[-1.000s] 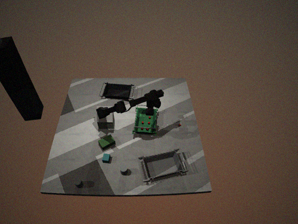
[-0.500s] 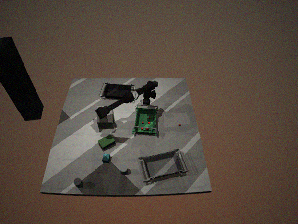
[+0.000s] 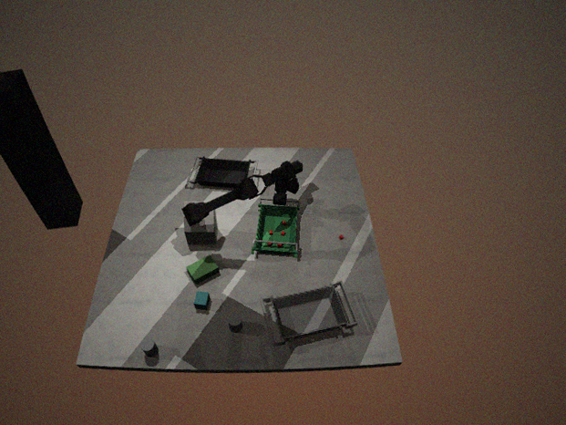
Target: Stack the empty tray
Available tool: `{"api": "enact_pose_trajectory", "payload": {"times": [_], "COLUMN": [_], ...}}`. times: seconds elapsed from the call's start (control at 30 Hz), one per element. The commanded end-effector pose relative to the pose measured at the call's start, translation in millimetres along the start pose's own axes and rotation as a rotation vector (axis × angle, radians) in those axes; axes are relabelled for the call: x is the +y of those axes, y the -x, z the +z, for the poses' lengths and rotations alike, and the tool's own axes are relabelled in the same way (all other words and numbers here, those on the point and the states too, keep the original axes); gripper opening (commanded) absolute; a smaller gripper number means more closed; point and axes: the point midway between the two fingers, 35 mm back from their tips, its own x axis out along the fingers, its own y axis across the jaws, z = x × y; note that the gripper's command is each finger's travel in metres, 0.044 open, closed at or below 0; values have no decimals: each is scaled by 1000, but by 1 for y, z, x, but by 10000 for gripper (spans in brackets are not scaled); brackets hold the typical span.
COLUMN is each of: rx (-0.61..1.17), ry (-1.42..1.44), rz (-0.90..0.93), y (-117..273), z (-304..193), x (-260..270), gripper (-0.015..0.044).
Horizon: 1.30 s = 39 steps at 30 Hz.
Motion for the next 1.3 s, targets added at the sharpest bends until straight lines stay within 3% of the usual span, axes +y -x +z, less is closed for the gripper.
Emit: {"api": "enact_pose_trajectory", "payload": {"times": [0.0,0.57,1.1,1.27], "rx": [10,10,11,11], "ry": [10,11,12,12], "rz": [-12,-12,-15,-13], "y": [-18,16,-4,15], "z": [-5,-4,-4,-3], "x": [-1,-30,-76,-72], "gripper": [86,86,86,86]}}
